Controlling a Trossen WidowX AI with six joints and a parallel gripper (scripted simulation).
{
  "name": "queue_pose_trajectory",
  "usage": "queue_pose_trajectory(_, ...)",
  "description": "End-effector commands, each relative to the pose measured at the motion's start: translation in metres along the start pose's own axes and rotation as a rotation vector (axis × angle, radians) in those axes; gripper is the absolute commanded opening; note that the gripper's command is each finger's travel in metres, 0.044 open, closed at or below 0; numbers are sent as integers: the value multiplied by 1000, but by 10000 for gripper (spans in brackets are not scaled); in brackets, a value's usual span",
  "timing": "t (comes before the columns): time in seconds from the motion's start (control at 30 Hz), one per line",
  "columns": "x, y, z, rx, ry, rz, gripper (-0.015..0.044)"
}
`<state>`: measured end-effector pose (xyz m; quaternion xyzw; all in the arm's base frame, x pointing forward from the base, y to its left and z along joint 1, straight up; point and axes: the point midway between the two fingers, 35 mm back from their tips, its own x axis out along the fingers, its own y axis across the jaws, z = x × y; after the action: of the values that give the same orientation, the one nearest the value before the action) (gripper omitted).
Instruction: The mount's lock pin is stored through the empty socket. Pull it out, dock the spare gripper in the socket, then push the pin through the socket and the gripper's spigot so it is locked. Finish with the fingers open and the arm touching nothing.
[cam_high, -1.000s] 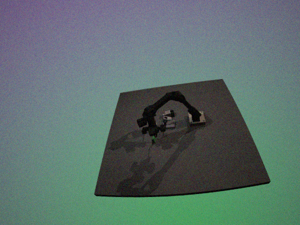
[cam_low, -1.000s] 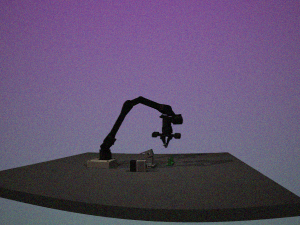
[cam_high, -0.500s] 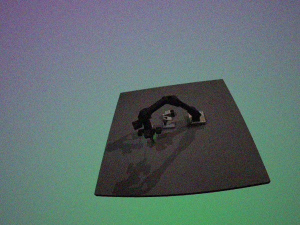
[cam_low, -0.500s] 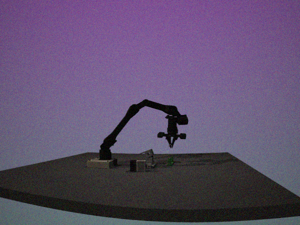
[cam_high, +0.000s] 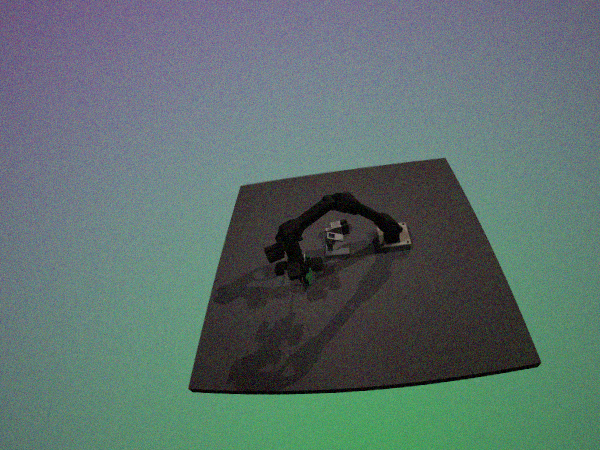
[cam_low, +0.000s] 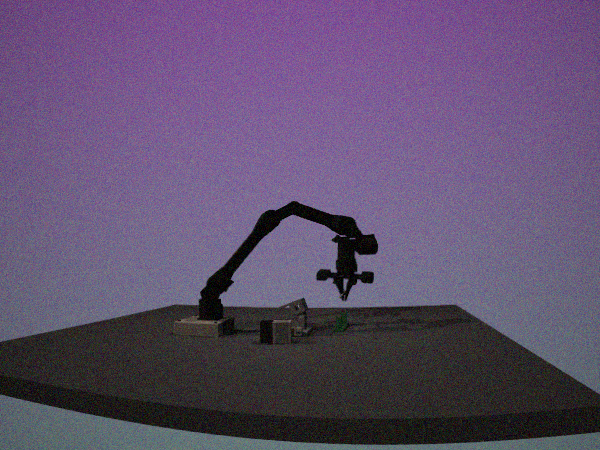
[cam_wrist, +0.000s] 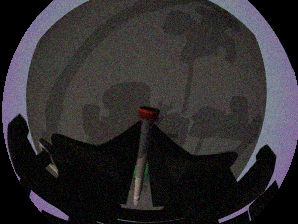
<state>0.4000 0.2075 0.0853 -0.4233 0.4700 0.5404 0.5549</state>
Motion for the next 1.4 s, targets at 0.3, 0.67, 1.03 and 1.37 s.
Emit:
queue_pose_trajectory(0.3, 20, -2, -4, -2, 0, 0, 0)
queue_pose_trajectory(0.67, 36, -3, -7, -3, -2, -3, 0)
queue_pose_trajectory(1.03, 52, -4, -10, -4, -4, -7, 0)
queue_pose_trajectory(1.37, 53, -4, -10, -4, -4, -7, 0)
